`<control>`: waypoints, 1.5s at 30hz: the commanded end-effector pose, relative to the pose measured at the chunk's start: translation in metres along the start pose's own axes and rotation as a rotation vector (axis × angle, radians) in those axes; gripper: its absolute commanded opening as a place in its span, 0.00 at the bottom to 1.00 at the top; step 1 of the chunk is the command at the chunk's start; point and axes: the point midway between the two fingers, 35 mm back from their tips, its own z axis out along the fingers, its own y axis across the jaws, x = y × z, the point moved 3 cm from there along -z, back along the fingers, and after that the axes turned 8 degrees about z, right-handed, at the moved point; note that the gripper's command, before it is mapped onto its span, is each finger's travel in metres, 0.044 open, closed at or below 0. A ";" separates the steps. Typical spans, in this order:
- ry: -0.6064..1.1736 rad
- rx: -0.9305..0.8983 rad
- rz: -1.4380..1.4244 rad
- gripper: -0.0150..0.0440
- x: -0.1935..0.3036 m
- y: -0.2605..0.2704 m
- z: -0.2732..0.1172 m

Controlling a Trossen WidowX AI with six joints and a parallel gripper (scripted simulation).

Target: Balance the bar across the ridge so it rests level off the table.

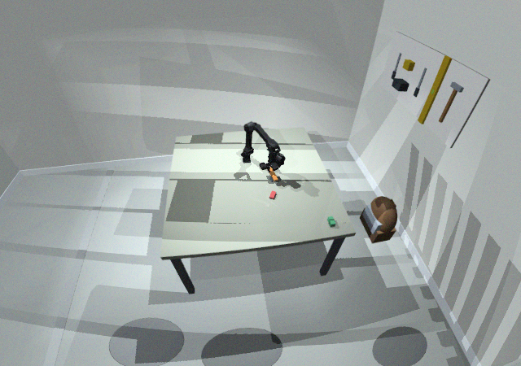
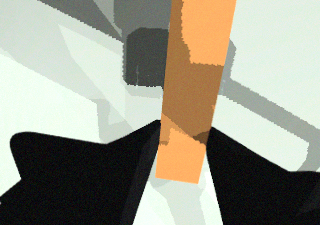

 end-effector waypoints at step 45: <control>0.002 -0.004 0.000 0.25 0.001 0.000 0.004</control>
